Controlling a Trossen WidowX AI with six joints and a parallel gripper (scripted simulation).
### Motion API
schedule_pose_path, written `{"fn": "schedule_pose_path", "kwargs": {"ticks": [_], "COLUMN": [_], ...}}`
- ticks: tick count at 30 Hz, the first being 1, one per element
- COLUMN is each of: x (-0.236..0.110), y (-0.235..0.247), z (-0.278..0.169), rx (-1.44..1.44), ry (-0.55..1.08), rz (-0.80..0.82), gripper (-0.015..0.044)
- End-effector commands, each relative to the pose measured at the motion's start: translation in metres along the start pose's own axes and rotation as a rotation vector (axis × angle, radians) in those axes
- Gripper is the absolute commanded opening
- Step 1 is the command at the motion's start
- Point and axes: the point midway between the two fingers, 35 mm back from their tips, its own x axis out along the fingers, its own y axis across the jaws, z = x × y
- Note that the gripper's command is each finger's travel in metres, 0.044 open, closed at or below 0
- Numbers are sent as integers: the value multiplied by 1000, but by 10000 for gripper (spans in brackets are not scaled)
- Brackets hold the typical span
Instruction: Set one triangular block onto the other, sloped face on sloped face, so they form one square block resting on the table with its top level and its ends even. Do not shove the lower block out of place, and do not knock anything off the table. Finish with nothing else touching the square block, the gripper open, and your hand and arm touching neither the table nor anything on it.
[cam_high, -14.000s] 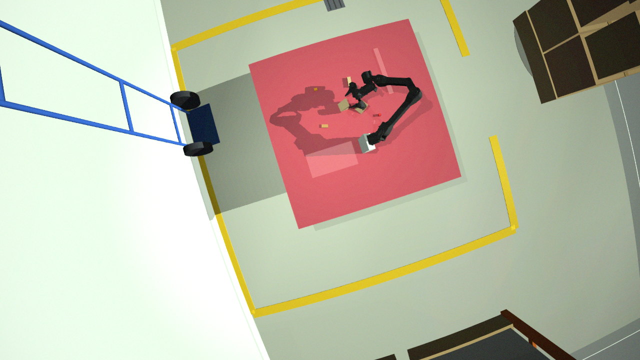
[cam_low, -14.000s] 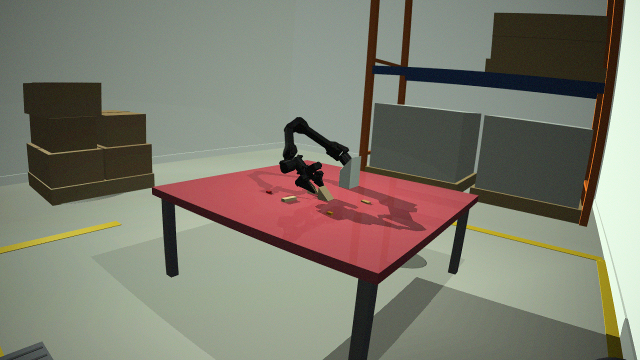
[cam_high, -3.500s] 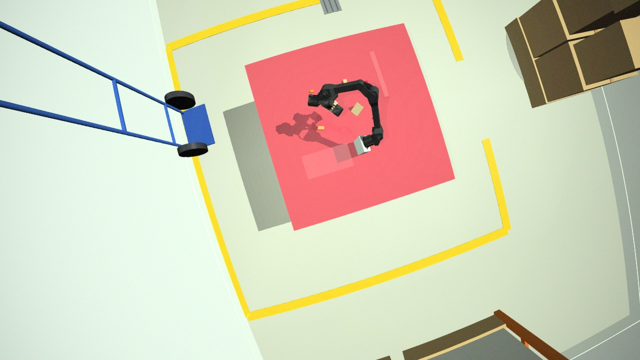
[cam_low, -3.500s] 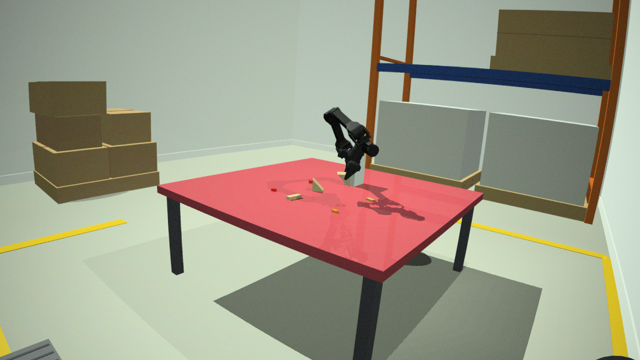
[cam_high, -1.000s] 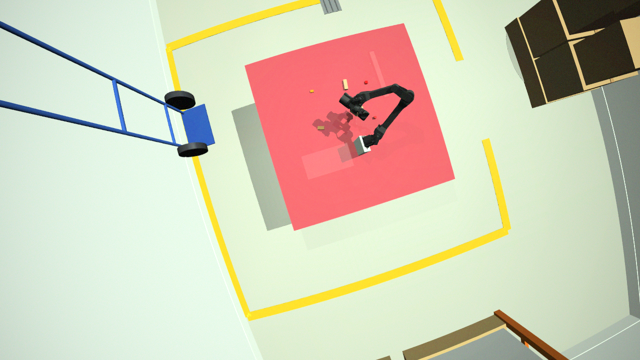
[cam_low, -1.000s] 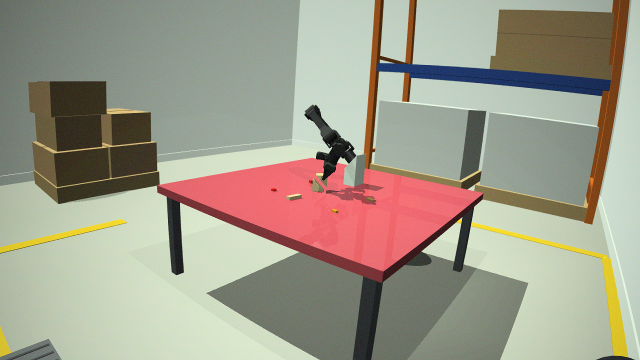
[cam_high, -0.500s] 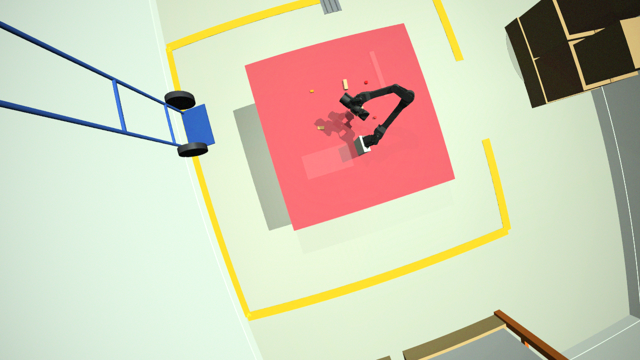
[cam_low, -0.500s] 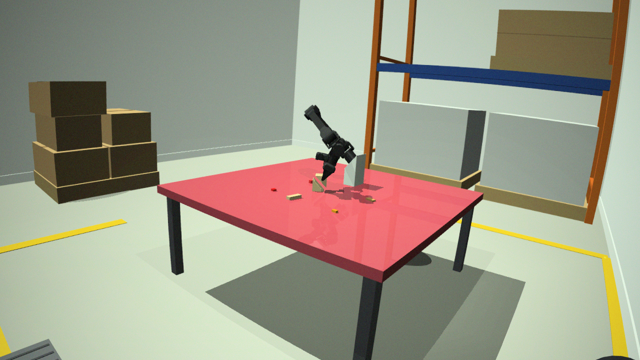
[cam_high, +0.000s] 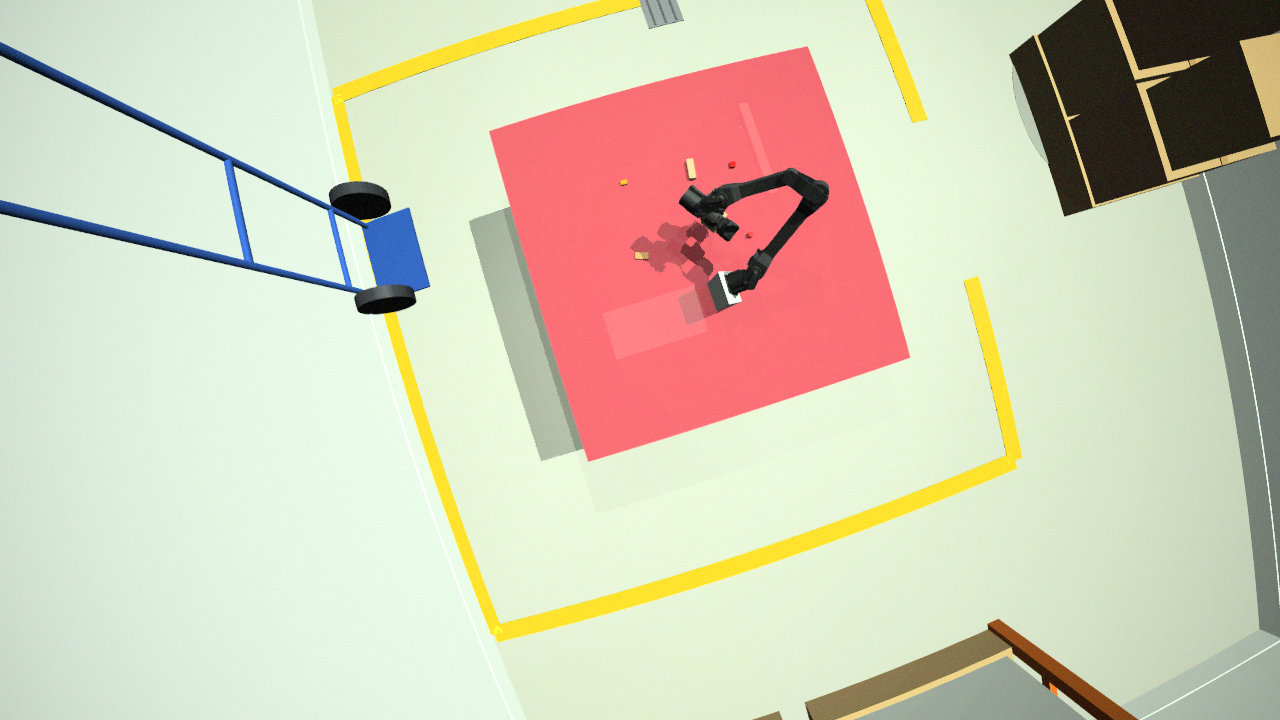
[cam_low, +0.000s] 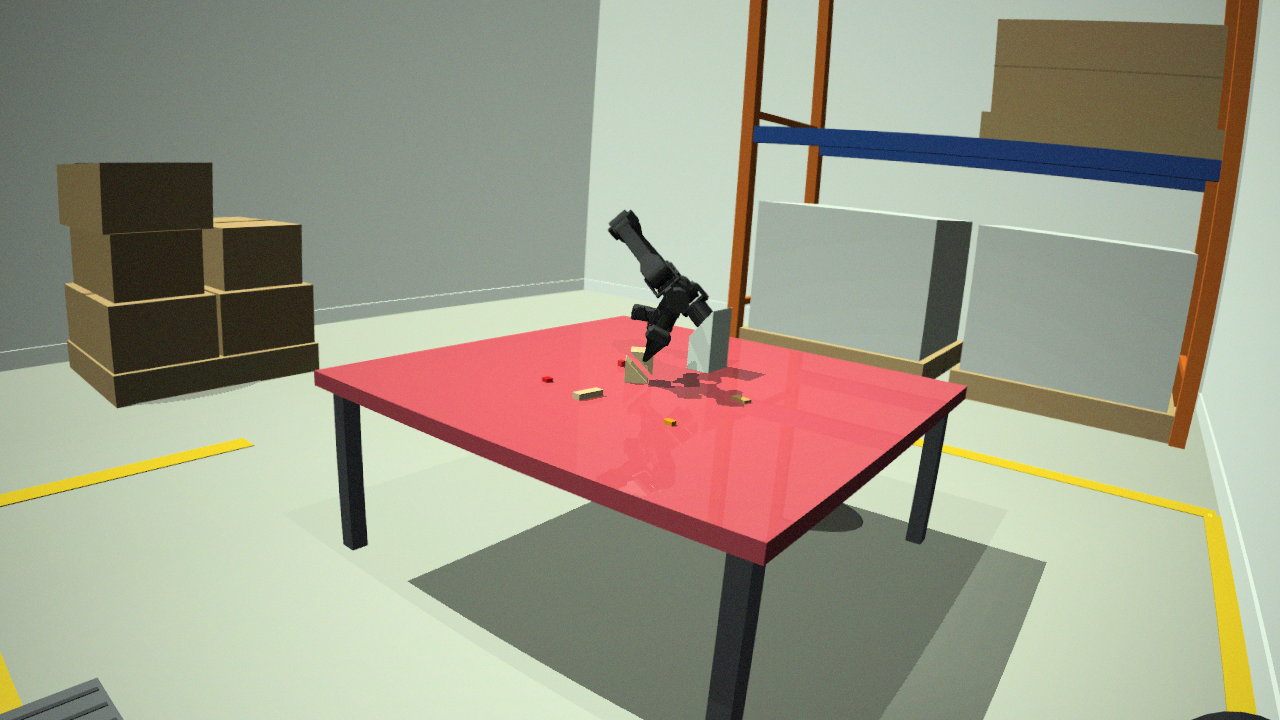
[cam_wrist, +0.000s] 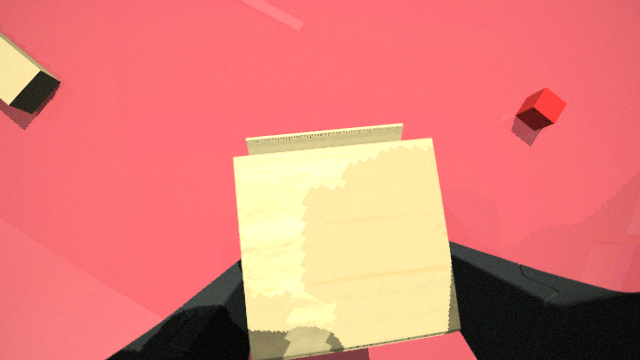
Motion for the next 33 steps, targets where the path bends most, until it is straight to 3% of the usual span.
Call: {"fn": "schedule_pose_path", "kwargs": {"ticks": [1,33], "x": [0,19], "y": [-1,0], "z": [0,0], "rx": [-8,-9], "ry": [-5,-6], "rz": [-1,-2], "gripper": [0,0]}}
